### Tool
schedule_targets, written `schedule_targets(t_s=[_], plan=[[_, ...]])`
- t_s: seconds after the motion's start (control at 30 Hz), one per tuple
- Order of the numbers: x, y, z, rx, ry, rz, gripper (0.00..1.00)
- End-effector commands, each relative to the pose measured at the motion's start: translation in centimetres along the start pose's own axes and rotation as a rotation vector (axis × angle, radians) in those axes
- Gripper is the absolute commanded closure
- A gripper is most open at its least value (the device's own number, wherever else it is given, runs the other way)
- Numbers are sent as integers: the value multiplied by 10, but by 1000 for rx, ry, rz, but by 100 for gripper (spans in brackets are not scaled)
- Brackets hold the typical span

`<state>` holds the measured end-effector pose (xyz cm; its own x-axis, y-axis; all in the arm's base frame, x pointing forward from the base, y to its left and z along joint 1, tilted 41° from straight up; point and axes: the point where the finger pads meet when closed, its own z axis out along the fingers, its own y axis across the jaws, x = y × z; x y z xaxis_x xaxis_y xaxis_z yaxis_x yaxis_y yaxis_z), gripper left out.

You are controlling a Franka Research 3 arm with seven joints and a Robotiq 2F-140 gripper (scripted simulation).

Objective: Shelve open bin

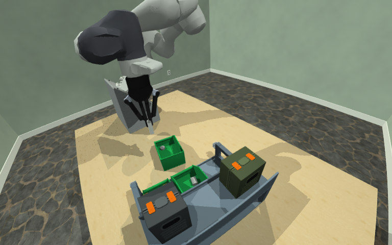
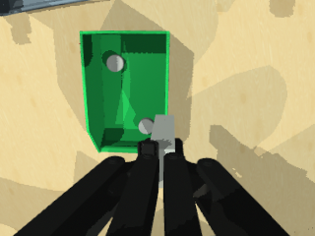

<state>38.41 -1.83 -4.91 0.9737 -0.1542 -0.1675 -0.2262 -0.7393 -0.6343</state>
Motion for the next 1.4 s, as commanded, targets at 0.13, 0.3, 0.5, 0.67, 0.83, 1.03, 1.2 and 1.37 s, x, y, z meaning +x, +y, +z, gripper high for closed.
schedule_targets(t_s=[0.13, 0.3, 0.5, 0.67, 0.83, 1.03, 1.2, 1.37], plan=[[0, -1, 0, 2, -2, 6, 100], [1, -1, 0, 2, 1, 8, 100], [54, -5, 3, -11, 160, 96, 100], [104, -4, -3, -26, 313, 201, 100], [145, 2, -14, -40, 437, 303, 100], [184, 14, -32, -57, 568, 432, 100], [200, 22, -42, -65, 626, 497, 100], [226, 41, -63, -82, 736, 642, 100]])
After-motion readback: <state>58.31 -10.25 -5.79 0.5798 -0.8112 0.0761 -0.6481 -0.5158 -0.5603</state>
